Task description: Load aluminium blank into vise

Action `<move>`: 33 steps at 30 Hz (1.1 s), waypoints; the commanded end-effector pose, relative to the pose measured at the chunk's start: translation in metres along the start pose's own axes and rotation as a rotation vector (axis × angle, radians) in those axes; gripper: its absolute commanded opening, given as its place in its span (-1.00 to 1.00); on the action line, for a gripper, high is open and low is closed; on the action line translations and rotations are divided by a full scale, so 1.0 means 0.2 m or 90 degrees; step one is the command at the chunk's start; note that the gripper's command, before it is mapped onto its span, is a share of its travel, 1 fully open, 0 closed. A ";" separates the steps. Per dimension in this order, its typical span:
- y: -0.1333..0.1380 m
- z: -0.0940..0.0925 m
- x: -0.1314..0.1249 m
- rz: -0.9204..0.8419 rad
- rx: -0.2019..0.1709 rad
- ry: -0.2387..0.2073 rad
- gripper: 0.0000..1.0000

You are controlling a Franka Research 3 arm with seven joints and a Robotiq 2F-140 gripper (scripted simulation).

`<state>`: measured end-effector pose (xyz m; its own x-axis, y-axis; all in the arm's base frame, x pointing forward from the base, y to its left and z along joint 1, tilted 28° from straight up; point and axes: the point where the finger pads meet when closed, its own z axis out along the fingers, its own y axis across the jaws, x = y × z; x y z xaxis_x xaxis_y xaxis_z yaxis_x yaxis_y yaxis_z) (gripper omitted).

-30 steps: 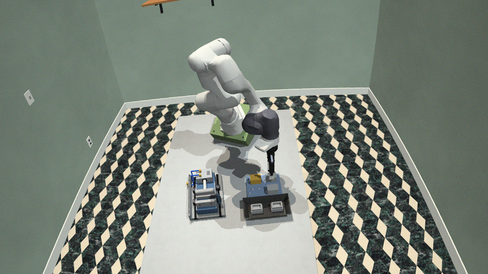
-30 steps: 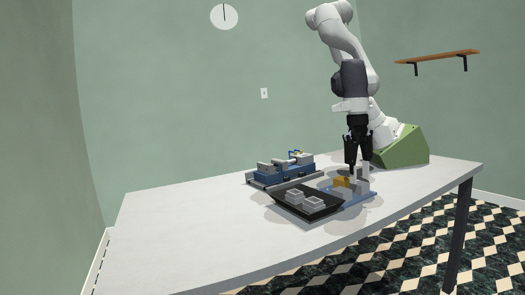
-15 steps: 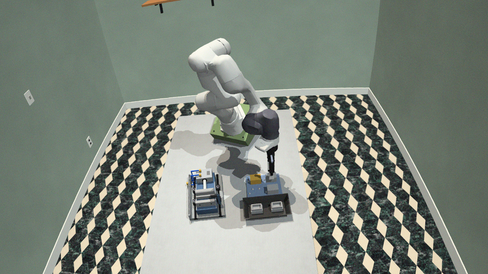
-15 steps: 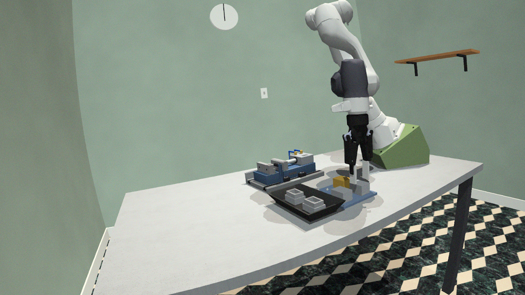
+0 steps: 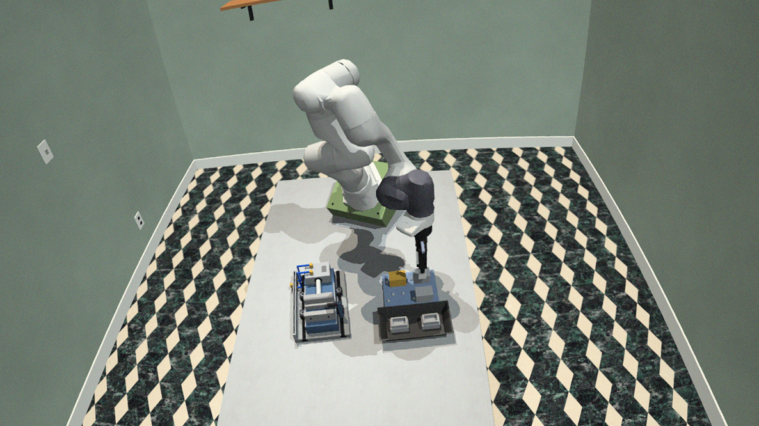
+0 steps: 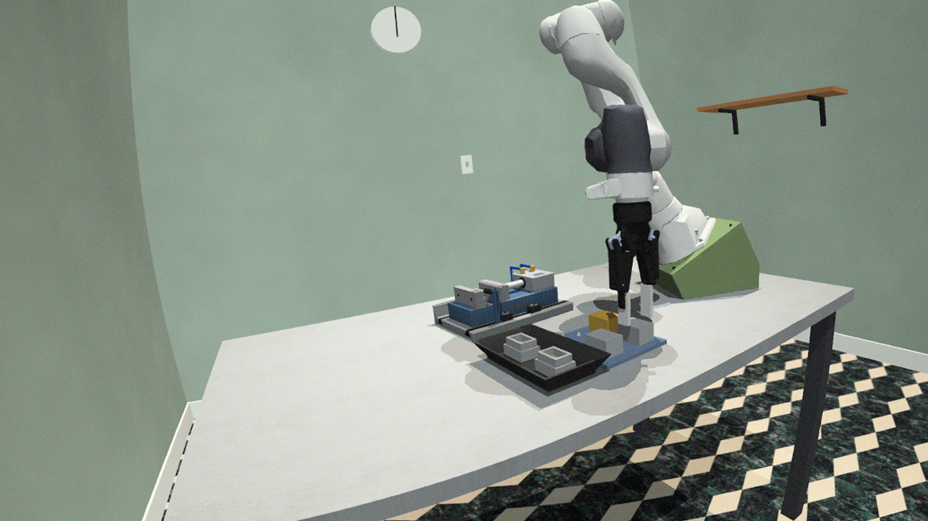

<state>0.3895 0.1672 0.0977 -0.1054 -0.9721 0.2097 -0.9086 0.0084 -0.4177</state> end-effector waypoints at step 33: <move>0.00 0.07 -0.01 0.004 0.000 -0.003 -0.20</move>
<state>0.3940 0.1632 0.0859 -0.1026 -0.9716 0.2134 -0.9097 0.0049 -0.4152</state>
